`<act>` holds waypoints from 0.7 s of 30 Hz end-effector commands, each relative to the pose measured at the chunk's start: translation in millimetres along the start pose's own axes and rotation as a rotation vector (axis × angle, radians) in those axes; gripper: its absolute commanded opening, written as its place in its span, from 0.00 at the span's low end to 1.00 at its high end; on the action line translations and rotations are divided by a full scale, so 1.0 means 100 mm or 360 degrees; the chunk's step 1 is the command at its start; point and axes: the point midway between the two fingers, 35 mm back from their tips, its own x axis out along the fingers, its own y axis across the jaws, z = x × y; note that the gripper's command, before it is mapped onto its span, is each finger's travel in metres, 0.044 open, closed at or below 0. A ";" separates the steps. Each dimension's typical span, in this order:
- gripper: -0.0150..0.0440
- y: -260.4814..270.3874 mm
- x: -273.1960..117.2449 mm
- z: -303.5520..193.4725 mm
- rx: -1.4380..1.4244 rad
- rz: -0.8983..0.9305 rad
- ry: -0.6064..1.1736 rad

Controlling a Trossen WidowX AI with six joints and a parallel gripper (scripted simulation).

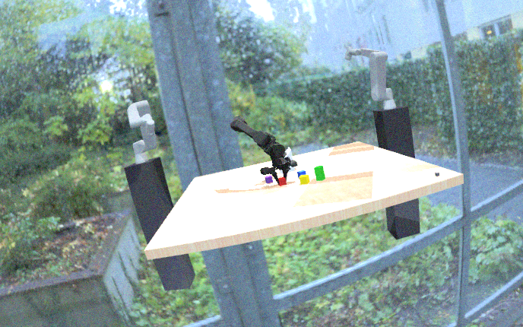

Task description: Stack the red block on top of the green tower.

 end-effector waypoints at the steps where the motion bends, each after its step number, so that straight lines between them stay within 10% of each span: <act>1: 0.26 0.00 -0.05 0.00 0.0000 -0.0005 0.0001; 21: 0.25 0.01 -1.02 0.01 -0.0001 0.0000 0.0000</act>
